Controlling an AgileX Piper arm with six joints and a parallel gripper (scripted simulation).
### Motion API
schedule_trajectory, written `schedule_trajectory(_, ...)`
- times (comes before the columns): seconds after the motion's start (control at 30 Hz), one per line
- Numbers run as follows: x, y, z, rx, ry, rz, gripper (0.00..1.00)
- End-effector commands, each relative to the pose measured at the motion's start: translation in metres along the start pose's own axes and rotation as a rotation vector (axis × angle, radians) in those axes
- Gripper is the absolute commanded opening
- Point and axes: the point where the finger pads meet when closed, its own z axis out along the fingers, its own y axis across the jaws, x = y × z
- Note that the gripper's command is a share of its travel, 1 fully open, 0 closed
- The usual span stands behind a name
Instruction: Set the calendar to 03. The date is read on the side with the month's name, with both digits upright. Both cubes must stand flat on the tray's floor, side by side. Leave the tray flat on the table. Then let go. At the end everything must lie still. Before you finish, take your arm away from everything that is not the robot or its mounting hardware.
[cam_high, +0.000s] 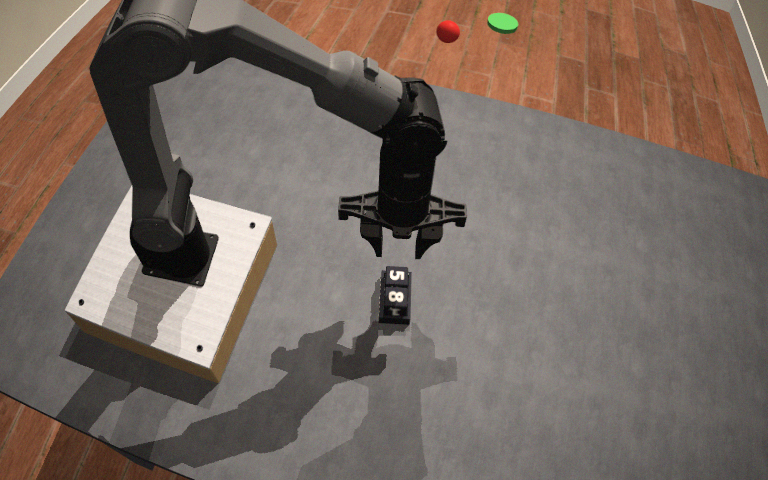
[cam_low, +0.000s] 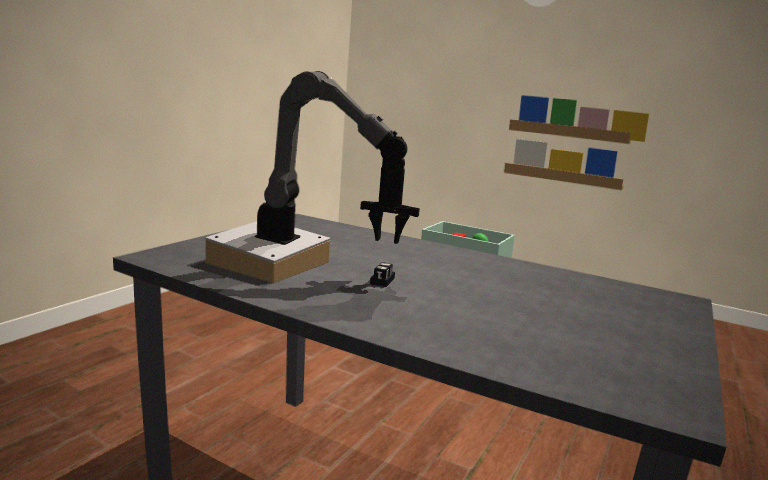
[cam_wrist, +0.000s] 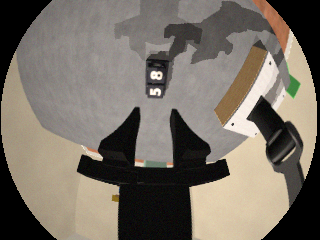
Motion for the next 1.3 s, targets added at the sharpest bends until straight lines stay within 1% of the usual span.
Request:
schedule_trajectory(0.0,0.0,0.0,0.002,0.002,0.001,-0.001,0.6)
schedule_trajectory(0.23,0.0,0.0,0.004,-0.002,0.004,-0.002,0.6)
schedule_trajectory(1.27,0.001,0.0,0.046,0.001,0.003,-0.002,0.6)
